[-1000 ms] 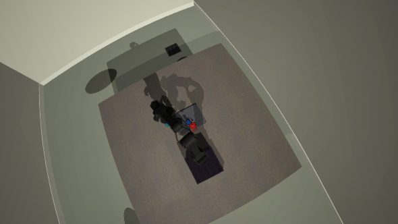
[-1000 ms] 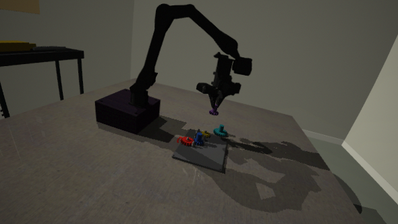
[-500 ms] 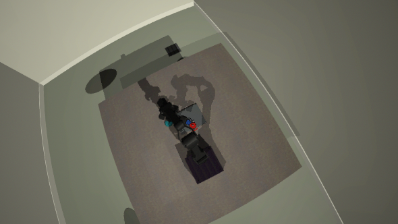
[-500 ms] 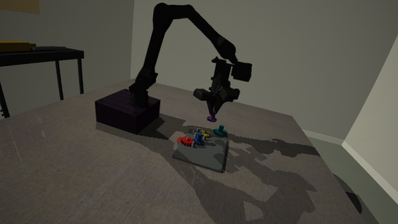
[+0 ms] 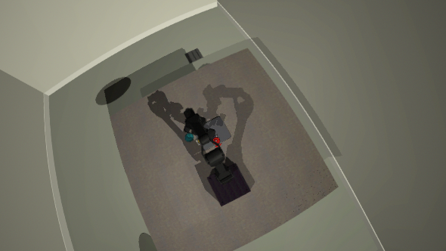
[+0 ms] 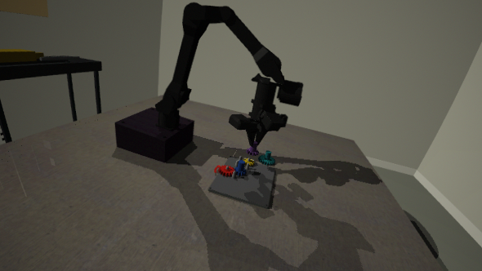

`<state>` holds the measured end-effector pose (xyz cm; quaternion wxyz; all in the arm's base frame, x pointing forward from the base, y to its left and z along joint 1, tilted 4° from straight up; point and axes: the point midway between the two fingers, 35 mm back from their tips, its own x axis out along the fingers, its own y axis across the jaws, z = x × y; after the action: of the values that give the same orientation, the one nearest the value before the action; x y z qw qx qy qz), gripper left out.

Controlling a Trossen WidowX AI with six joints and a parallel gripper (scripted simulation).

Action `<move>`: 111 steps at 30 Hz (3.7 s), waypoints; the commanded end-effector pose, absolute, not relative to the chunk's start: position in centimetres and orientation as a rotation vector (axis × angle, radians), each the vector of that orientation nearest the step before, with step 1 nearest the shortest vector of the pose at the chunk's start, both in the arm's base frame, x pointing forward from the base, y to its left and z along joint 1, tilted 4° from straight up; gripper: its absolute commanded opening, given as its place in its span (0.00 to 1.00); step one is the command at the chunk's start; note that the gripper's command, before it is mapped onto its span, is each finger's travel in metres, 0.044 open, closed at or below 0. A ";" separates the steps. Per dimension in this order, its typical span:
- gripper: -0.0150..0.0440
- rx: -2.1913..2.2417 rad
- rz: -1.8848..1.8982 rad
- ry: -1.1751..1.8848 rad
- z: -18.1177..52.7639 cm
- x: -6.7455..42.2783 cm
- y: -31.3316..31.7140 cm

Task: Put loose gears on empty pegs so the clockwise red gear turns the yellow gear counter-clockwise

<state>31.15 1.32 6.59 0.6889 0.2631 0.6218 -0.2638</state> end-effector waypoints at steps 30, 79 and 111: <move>0.25 1.020 -0.979 1.229 6.1 30.8 0.0; 0.25 1.365 -1.288 1.028 2.7 31.2 -0.1; 0.25 1.259 -1.194 1.098 1.5 31.2 -0.2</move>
<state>31.20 -0.20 1.56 0.4959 0.5453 0.4357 -0.5166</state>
